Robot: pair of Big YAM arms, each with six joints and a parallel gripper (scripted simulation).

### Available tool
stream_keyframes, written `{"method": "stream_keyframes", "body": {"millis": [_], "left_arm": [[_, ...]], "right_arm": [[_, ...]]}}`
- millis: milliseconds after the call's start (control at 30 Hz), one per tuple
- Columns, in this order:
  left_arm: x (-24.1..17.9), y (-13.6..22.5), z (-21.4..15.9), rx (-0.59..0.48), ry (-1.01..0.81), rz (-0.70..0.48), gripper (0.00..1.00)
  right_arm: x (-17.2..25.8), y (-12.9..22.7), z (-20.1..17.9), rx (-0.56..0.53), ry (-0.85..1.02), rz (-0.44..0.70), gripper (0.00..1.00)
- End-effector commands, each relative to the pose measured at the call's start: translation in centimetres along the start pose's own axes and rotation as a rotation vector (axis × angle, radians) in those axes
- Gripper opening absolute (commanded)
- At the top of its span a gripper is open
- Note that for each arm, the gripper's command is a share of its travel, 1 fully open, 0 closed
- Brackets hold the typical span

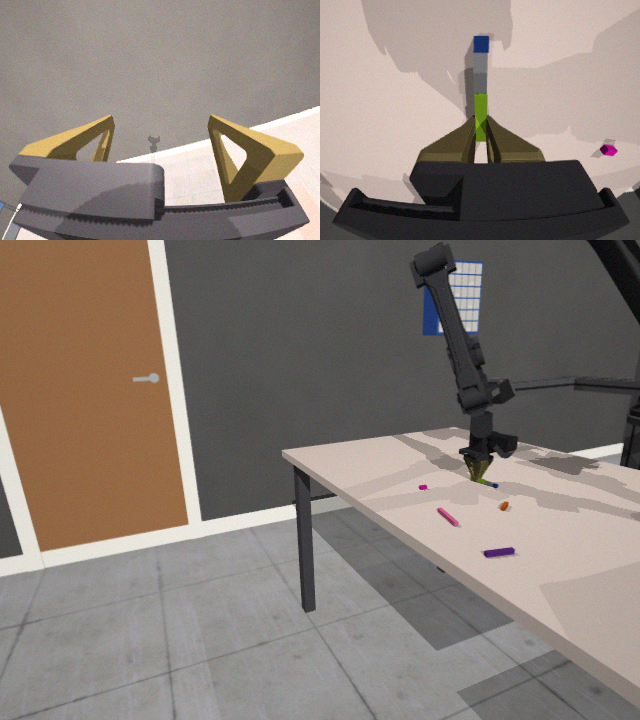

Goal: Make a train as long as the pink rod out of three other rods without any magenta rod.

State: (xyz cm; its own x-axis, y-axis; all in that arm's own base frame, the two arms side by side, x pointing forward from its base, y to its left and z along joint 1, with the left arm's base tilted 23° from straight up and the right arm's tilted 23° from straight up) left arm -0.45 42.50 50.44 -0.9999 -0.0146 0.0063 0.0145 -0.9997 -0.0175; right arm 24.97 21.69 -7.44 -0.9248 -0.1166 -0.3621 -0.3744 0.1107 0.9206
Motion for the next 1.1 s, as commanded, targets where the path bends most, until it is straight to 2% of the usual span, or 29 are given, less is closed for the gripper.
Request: {"method": "stream_keyframes", "body": {"millis": [0, 233, 267, 533, 567, 700, 733, 1067], "left_arm": [[0.49, 0.1, 4.09, -0.088, -0.012, 0.009, 1.0], [0.49, 0.1, 4.09, -0.088, -0.012, 0.009, 1.0], [0.49, 0.1, 4.09, -0.088, -0.012, 0.009, 1.0], [0.49, 0.1, 4.09, -0.088, -0.012, 0.009, 1.0], [0.49, 0.1, 4.09, -0.088, -0.012, 0.009, 1.0], [0.49, 0.1, 4.09, -0.088, -0.012, 0.009, 1.0], [0.49, 0.1, 4.09, -0.088, -0.012, 0.009, 1.0], [0.49, 0.1, 4.09, -0.088, -0.012, 0.009, 1.0]], "right_arm": [[0.34, 0.1, 0.54, -0.01, 0.002, -0.004, 0.04], [0.34, 0.1, 0.54, -0.01, 0.002, -0.004, 0.04], [0.34, 0.1, 0.54, -0.01, 0.002, -0.004, 0.08], [0.34, 0.1, 0.54, -0.01, 0.002, -0.004, 0.16], [0.34, 0.1, 0.54, -0.01, 0.002, -0.004, 0.2], [0.34, 0.1, 0.54, -0.01, 0.002, -0.004, 0.2], [0.34, 0.1, 0.54, -0.01, 0.002, -0.004, 0.23], [0.28, 0.26, 0.58, -0.012, 0.002, -0.006, 0.23]]}}
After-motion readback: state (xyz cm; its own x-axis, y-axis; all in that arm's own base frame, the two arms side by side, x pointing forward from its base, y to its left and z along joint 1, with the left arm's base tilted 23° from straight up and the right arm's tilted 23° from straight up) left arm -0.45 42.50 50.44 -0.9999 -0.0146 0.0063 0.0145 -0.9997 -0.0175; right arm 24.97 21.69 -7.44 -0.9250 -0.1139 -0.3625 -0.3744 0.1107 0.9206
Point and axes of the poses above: on each arm, the point where the finger pads meet when closed, its own y axis back along the fingers, its own x axis across the jaws, z = x × y, the point moved 8 cm from there along y, back along the fingers, and after that the axes turned 1 degree about -y, right-handed, at the moved point
